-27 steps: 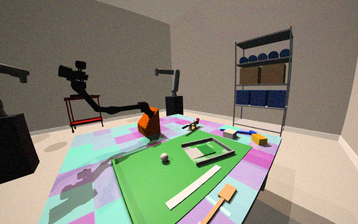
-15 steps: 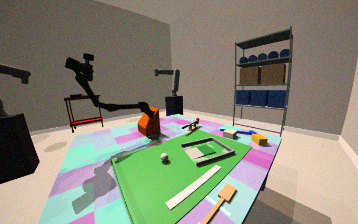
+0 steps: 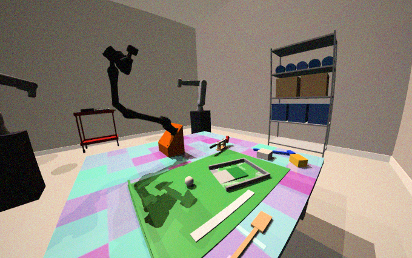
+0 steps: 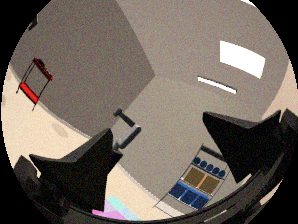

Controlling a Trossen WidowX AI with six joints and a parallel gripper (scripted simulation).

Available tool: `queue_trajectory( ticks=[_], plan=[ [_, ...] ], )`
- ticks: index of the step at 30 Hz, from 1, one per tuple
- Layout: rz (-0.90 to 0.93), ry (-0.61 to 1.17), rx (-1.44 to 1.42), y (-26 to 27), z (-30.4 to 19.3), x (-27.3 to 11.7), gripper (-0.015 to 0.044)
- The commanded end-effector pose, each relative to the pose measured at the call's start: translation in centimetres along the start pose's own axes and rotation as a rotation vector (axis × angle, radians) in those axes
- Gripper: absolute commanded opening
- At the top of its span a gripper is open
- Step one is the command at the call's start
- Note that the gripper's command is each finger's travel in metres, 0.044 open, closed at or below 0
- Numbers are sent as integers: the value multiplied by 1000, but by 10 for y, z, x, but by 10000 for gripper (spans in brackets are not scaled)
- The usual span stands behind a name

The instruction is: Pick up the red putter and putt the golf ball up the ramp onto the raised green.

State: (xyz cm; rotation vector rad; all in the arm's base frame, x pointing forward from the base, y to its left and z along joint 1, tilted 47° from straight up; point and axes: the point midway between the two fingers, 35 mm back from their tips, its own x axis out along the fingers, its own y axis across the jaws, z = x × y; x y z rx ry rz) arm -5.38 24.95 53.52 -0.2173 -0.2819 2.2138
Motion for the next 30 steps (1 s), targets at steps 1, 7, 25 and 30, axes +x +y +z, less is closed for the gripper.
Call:
queue_trajectory(
  ticks=[1,7,25,30],
  plan=[
    [-91,102,48,-44,-44,17,440],
    [-232,259,112,-104,-116,25,440],
    [-520,828,373,-203,-381,-40,440],
    [-523,1022,448,-197,-462,-75,440]
  ],
)
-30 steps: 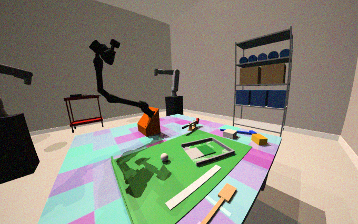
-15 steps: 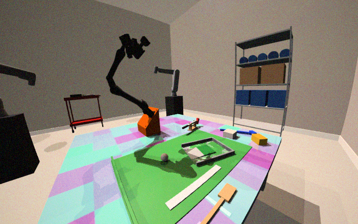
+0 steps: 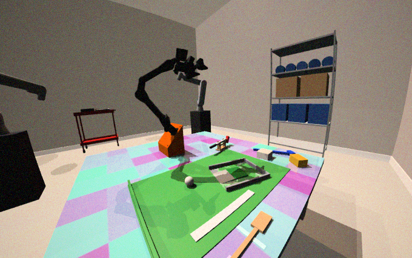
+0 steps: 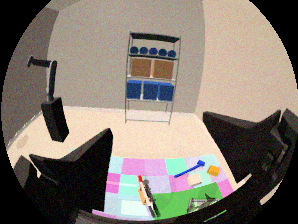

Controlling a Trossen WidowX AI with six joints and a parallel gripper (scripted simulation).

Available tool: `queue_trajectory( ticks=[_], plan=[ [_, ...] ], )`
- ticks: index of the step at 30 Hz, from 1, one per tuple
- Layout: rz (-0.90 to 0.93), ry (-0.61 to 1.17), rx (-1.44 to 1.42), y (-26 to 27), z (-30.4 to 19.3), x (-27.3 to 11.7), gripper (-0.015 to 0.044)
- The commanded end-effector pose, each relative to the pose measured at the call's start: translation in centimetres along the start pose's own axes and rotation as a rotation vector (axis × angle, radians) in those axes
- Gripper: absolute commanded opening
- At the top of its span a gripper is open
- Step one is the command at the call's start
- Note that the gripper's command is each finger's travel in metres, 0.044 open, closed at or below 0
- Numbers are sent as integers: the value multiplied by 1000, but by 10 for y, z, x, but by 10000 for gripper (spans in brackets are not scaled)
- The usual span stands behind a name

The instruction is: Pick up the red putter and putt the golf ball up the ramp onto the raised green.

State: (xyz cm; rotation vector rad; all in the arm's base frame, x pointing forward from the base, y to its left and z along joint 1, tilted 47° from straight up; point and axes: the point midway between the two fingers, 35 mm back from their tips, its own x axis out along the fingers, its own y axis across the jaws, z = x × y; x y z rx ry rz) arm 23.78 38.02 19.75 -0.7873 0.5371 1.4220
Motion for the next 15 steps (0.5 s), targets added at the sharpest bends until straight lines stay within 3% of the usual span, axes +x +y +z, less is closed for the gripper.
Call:
queue_trajectory(
  ticks=[1,8,15],
  plan=[
    [-7,161,25,-15,-59,35,440],
    [-4,460,54,-30,-175,78,440],
    [55,766,67,-21,-296,93,440]
  ],
)
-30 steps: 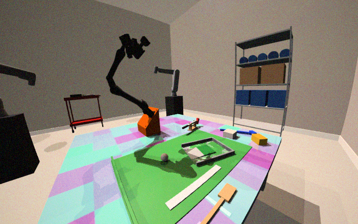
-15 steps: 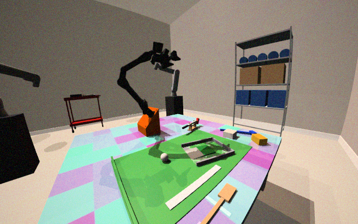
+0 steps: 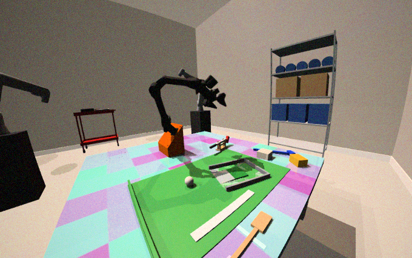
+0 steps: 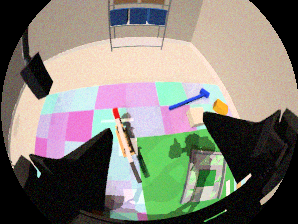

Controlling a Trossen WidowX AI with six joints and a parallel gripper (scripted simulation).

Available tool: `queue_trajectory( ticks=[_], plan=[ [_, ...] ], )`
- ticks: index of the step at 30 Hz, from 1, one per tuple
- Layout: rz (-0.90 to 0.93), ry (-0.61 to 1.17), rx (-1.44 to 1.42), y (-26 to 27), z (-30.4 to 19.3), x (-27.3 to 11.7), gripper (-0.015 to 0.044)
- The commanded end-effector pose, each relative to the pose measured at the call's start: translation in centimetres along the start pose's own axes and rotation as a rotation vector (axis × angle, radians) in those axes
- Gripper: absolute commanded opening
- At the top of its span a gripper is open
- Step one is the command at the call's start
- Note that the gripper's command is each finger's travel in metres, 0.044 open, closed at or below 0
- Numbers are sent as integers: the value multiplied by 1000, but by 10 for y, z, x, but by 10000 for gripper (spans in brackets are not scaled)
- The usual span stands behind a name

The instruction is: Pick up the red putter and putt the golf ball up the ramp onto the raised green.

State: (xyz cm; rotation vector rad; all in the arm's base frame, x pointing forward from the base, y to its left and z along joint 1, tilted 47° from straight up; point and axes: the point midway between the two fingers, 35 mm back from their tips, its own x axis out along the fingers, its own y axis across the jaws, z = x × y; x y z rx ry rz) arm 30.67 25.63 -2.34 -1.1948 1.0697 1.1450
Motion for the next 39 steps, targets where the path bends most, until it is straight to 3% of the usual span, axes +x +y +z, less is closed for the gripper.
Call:
queue_trajectory(
  ticks=[1,12,39],
  plan=[
    [47,173,-8,7,-54,43,440],
    [261,604,-103,64,-203,113,440],
    [266,612,-105,79,-241,142,440]
  ],
)
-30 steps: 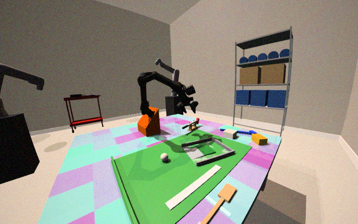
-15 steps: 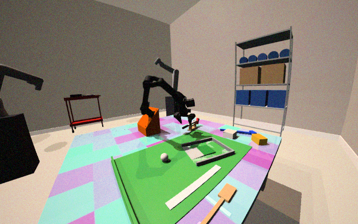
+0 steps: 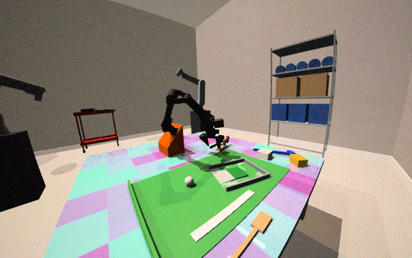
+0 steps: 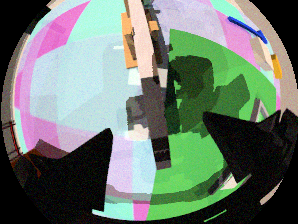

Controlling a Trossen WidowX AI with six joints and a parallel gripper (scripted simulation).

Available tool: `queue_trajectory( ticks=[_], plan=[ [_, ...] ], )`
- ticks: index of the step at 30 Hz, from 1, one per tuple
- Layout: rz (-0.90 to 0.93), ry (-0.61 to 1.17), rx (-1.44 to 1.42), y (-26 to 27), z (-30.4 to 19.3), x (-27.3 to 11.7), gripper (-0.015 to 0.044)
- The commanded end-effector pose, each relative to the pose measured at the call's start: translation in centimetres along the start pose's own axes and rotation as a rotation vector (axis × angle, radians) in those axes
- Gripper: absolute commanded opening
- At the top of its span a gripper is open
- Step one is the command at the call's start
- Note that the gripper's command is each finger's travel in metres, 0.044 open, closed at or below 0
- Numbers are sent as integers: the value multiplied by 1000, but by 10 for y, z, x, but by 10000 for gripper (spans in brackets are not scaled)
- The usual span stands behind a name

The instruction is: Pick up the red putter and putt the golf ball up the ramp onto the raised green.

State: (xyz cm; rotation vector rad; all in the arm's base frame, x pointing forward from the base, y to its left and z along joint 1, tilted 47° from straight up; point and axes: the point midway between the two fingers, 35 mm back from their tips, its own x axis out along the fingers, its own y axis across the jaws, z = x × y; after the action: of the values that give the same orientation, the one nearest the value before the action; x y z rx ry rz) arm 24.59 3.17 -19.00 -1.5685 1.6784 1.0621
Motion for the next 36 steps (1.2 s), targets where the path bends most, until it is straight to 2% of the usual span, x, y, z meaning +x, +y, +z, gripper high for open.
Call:
queue_trajectory(
  ticks=[1,22,36],
  plan=[
    [5,7,-5,2,-2,4,440],
    [5,8,-5,3,-8,26,440],
    [-1,2,-1,0,-7,23,72]
  ],
)
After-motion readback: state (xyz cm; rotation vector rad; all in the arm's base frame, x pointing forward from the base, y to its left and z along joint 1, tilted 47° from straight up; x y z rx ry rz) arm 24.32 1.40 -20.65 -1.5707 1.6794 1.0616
